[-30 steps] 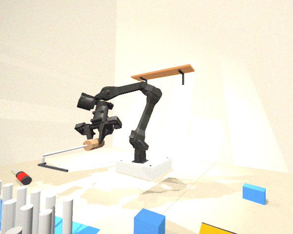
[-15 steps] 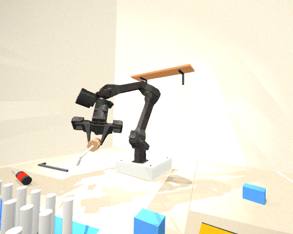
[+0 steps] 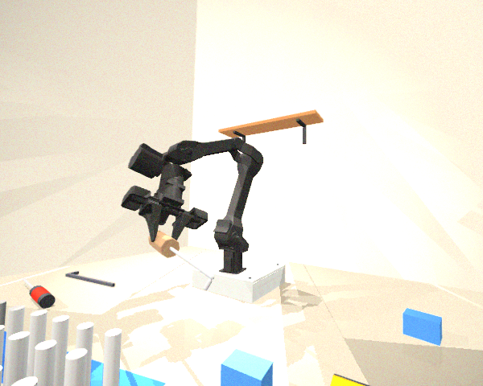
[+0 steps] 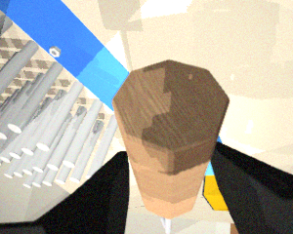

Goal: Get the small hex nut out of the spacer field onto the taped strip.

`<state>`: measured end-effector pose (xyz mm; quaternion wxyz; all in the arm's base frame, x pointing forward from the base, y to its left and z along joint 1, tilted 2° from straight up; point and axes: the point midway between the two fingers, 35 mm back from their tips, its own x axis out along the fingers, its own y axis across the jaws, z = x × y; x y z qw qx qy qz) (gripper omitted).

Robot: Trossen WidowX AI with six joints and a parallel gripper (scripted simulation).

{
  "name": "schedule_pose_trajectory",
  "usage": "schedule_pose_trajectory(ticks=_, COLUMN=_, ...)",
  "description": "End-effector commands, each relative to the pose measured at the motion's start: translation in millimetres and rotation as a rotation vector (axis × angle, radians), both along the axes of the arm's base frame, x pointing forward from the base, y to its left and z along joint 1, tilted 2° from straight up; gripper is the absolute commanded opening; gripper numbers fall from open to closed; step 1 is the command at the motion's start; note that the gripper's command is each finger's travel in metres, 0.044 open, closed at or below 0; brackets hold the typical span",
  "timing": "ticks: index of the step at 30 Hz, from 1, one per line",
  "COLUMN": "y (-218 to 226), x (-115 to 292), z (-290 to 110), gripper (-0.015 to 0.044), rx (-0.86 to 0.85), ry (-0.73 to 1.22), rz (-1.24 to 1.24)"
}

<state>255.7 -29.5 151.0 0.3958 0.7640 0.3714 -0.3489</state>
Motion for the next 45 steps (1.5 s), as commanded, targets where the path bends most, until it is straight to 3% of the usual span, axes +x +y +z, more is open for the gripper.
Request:
schedule_pose_trajectory(ticks=1, y=6.7, x=6.4, z=5.5, gripper=0.0000, rx=-0.071, ry=-0.050, rz=0.117)
schedule_pose_trajectory(ticks=45, y=110.4, x=36.0, z=24.6, gripper=0.0000, rx=-0.726, ry=-0.526, rz=1.341)
